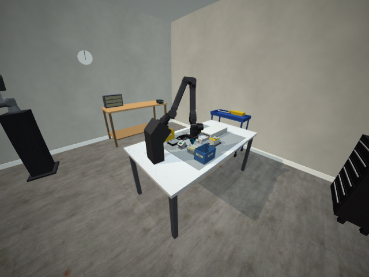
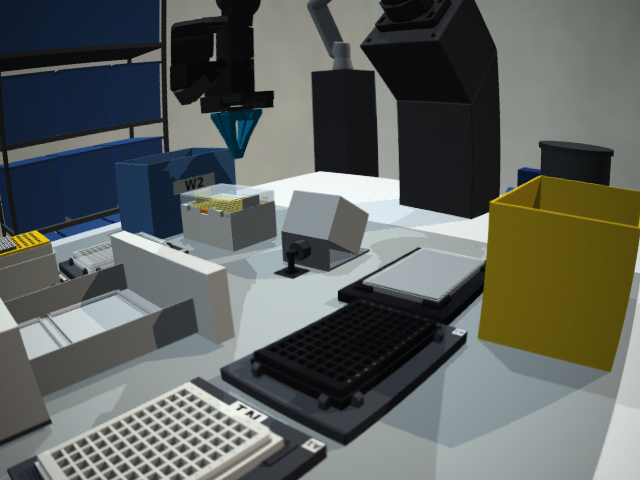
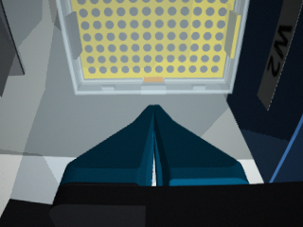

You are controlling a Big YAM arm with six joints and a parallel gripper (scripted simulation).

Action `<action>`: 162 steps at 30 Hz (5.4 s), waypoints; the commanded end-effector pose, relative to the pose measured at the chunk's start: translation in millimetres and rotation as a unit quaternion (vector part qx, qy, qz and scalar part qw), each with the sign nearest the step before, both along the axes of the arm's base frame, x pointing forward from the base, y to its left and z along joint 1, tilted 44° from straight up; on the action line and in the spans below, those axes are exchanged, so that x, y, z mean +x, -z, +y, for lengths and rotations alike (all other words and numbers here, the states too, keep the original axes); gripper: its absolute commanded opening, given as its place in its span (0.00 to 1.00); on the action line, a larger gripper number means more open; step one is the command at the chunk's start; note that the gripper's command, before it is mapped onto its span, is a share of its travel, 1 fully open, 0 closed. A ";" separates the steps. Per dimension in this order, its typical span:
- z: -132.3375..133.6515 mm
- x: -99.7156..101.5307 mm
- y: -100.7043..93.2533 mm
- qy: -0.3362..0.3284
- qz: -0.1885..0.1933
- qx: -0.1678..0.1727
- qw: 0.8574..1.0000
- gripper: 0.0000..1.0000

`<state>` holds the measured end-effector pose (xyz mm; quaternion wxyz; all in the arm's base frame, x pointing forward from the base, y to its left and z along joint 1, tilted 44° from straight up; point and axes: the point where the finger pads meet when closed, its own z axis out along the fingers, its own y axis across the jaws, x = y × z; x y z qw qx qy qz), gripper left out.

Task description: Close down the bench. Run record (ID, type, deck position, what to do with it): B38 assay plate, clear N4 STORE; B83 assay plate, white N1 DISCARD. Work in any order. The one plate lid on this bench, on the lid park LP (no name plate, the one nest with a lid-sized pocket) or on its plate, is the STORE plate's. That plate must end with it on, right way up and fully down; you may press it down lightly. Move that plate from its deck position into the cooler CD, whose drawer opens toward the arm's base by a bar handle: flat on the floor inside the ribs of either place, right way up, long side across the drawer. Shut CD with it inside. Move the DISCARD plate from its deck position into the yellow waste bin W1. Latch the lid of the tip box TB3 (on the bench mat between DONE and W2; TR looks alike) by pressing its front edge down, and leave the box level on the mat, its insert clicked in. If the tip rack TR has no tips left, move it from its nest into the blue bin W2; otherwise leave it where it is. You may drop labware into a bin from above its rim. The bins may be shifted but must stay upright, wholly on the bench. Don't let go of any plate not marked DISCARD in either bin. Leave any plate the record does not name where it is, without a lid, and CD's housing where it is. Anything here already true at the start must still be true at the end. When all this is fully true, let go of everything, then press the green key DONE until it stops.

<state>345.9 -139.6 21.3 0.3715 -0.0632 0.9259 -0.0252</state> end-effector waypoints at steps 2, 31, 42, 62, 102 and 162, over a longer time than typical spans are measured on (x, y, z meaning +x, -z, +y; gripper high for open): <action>-3.2 -9.3 -8.9 0.001 -0.004 -0.006 1.000 0.00; 4.3 -18.4 -35.2 -0.022 -0.007 -0.023 0.999 0.30; 34.0 10.4 -58.6 -0.152 -0.012 -0.151 0.977 0.30; 85.5 52.2 -80.2 -0.356 -0.001 -0.336 0.872 0.30; 182.0 133.9 -142.1 -0.505 -0.006 -0.482 0.716 0.30; 187.2 183.1 -115.3 -0.500 -0.010 -0.489 0.715 0.30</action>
